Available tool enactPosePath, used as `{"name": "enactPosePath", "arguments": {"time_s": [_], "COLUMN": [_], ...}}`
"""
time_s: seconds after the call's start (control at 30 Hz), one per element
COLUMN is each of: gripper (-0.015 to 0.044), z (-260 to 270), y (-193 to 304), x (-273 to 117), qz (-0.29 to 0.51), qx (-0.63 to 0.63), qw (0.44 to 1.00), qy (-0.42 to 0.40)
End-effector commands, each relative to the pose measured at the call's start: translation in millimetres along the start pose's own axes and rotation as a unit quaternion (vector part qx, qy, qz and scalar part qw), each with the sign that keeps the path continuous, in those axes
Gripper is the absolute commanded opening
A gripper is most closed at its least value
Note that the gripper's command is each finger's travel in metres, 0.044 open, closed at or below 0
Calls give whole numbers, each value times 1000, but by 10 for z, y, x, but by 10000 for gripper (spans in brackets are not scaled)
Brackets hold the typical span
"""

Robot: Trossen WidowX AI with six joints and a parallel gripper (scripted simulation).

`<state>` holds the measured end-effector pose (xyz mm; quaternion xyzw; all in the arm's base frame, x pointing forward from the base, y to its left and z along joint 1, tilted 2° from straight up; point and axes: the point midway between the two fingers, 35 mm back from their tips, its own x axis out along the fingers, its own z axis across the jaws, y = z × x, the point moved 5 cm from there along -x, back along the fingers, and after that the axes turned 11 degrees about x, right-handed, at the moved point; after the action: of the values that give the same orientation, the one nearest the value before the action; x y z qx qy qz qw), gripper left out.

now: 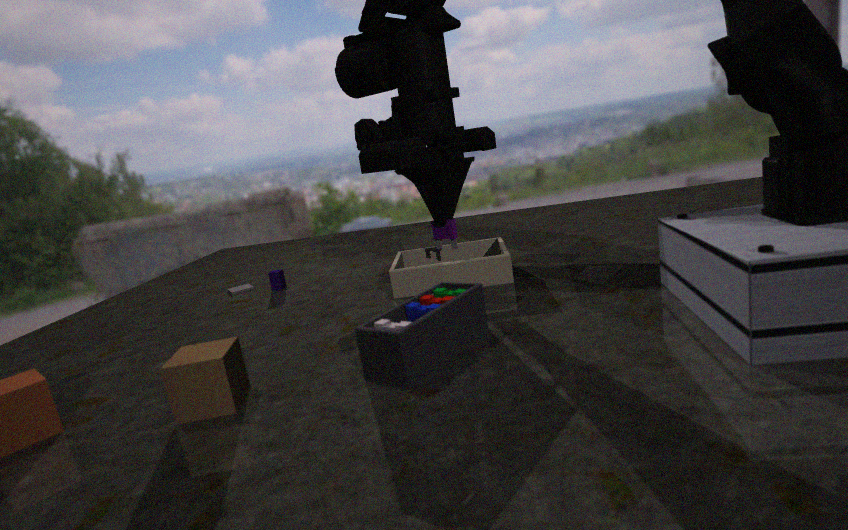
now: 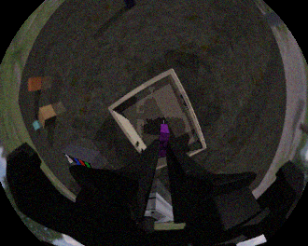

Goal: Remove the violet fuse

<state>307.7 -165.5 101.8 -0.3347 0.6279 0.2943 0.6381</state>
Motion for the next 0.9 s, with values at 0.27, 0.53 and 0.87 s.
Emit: {"name": "enactPosePath", "arguments": {"time_s": [0.27, 0.53, 0.87], "gripper": [131, 330, 330], "z": [-1, 0, 0], "y": [5, 4, 10], "x": [59, 31, -306], "qz": [1, 1, 2], "qx": [0, 0, -2], "qw": [1000, 1000, 1000], "qy": [0, 0, -2]}}
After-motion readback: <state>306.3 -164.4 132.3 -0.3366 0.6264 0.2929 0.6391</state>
